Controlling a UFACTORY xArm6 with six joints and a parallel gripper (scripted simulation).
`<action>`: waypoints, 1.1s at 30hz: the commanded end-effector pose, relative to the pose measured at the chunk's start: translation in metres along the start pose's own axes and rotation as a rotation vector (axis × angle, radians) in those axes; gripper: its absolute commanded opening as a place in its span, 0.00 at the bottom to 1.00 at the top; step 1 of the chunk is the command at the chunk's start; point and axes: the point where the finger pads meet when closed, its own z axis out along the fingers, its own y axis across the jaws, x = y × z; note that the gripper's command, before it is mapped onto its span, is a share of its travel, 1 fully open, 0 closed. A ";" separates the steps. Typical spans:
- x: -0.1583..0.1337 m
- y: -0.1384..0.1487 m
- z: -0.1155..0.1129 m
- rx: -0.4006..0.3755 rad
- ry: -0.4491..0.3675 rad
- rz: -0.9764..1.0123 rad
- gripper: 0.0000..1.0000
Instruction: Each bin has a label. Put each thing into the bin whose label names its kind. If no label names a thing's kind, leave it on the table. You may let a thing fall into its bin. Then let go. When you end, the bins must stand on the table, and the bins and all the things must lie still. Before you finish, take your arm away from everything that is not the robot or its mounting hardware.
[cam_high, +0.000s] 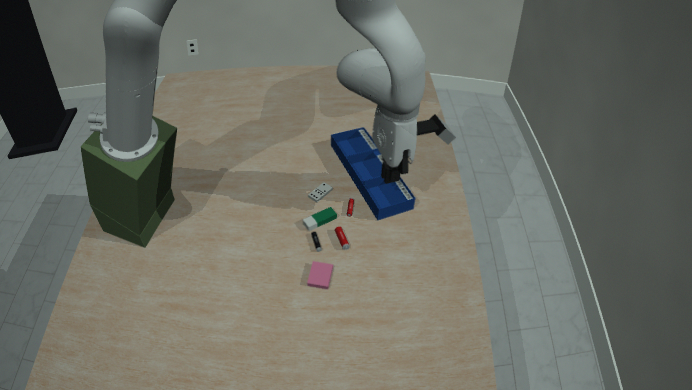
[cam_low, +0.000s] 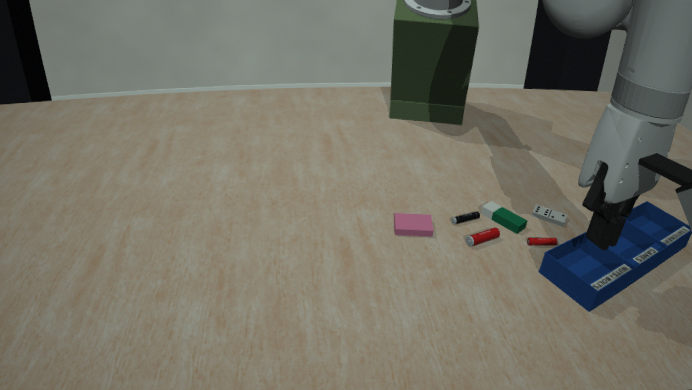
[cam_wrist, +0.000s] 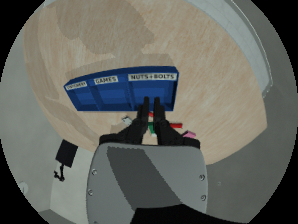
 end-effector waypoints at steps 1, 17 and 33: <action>0.000 -0.020 -0.002 0.000 0.003 -0.001 0.07; -0.004 -0.079 -0.002 0.000 0.003 -0.001 0.07; -0.004 -0.079 0.028 0.000 0.003 -0.001 0.07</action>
